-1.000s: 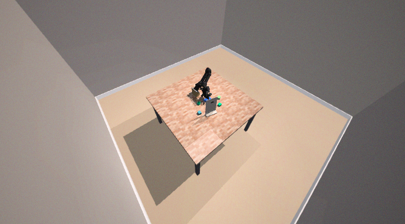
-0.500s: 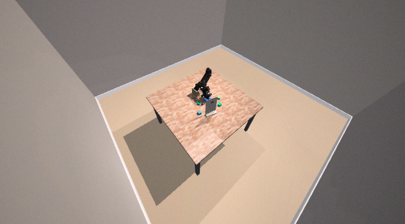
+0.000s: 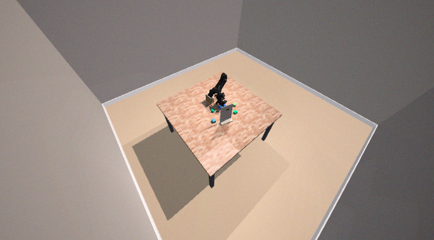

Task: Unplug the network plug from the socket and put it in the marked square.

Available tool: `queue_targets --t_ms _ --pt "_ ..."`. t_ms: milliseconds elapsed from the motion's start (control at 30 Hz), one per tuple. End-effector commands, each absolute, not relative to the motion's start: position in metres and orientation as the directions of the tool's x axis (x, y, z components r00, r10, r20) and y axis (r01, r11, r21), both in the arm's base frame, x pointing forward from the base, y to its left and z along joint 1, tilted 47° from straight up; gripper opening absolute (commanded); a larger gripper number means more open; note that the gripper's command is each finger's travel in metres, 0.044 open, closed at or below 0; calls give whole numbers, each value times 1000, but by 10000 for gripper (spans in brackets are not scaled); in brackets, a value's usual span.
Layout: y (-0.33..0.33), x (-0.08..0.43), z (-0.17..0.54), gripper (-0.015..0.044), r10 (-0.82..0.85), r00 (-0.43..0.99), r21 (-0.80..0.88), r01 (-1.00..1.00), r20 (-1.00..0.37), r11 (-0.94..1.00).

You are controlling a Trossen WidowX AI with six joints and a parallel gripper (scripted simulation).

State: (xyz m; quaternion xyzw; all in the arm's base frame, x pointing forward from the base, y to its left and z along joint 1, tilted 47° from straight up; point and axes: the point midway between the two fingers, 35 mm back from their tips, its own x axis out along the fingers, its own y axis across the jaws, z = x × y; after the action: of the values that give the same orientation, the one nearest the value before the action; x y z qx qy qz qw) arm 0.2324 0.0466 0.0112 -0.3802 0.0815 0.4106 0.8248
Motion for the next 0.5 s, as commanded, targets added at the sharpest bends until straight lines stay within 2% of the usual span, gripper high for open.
queue_targets --t_ms 0,67,267,467 --pt "46 232 11 0 616 649 -560 -739 -447 373" --pt "46 232 11 0 616 649 -560 -739 -447 373" --pt "46 232 11 156 616 649 -560 -739 -447 373" --pt "46 232 11 156 616 649 -560 -740 -447 373"
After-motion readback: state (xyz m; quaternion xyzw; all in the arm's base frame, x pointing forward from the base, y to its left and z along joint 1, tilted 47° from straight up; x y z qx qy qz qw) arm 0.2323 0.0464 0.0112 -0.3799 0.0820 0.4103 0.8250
